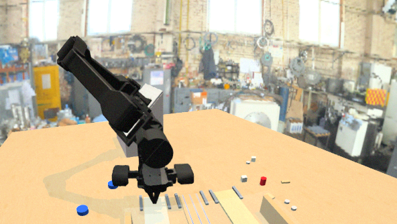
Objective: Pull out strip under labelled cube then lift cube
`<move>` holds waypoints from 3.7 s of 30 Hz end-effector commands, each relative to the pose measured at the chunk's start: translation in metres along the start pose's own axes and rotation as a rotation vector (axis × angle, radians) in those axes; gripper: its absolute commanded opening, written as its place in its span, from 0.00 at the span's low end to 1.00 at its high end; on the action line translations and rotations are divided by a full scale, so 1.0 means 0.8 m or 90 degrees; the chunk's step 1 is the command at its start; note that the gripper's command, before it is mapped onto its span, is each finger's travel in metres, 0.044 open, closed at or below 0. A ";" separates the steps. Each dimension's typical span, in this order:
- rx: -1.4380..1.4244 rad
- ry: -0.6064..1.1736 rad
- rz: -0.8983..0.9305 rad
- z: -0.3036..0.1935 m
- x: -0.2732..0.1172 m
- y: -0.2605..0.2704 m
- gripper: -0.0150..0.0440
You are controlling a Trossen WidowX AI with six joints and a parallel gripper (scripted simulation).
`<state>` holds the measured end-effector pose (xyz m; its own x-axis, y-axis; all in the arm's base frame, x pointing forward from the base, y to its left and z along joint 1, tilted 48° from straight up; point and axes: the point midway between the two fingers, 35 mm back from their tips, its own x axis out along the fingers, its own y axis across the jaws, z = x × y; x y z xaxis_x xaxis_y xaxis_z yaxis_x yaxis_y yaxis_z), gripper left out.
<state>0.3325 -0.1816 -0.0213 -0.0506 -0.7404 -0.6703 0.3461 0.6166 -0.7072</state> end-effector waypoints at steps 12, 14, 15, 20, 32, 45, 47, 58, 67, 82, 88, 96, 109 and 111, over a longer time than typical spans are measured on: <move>-0.002 0.001 0.002 0.000 0.002 0.000 0.25; -0.002 0.001 0.002 0.000 0.002 0.001 0.25; -0.002 0.001 0.002 0.000 0.002 0.001 0.25; -0.002 0.001 0.002 0.000 0.003 0.001 0.25; -0.002 0.001 0.002 -0.004 0.004 0.001 0.25; -0.003 0.001 0.002 -0.030 0.005 0.000 0.25; -0.003 0.001 0.002 -0.034 0.005 0.000 0.25; -0.003 0.002 0.002 -0.055 0.006 0.000 0.25; -0.004 0.002 0.002 -0.072 0.007 -0.001 0.25; -0.004 0.003 0.002 -0.100 0.007 -0.002 0.25; -0.005 0.003 0.002 -0.111 0.007 -0.002 0.25; -0.005 0.003 0.002 -0.125 0.007 -0.003 0.25; -0.005 0.003 0.002 -0.150 0.007 -0.003 0.25; -0.005 0.004 0.002 -0.153 0.007 -0.003 0.25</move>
<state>0.2304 -0.1547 -0.0453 -0.0251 -0.7419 -0.6701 0.3483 0.6218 -0.7015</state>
